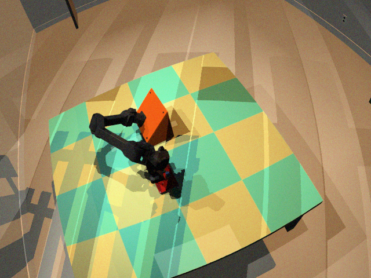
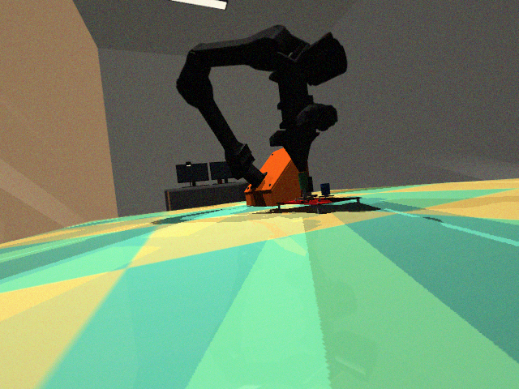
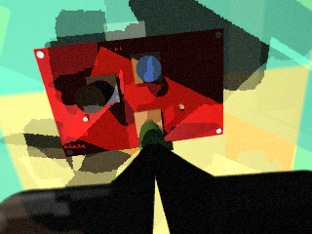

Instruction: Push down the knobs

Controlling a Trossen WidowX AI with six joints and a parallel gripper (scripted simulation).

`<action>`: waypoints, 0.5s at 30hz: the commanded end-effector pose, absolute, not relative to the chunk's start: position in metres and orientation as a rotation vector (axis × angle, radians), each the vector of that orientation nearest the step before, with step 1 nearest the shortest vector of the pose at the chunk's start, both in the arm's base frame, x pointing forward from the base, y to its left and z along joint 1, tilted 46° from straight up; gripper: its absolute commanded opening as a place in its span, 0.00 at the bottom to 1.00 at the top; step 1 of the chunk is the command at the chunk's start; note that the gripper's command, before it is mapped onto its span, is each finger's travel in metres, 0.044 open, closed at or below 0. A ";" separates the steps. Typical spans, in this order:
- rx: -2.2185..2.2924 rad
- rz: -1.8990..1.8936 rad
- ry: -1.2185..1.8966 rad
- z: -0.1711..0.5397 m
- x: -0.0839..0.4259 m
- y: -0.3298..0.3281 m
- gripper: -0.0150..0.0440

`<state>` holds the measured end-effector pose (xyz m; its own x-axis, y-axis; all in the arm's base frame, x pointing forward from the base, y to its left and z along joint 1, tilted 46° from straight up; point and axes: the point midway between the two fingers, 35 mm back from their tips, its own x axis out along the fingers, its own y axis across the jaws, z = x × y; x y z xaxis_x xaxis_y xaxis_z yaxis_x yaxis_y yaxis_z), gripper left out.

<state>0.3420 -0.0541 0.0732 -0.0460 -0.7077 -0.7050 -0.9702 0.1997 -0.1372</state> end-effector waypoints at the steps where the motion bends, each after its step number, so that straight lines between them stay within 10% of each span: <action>1: -1.574 0.507 1.815 0.073 0.342 -0.055 0.25; 15: -1.574 0.507 1.815 0.072 0.342 -0.056 0.25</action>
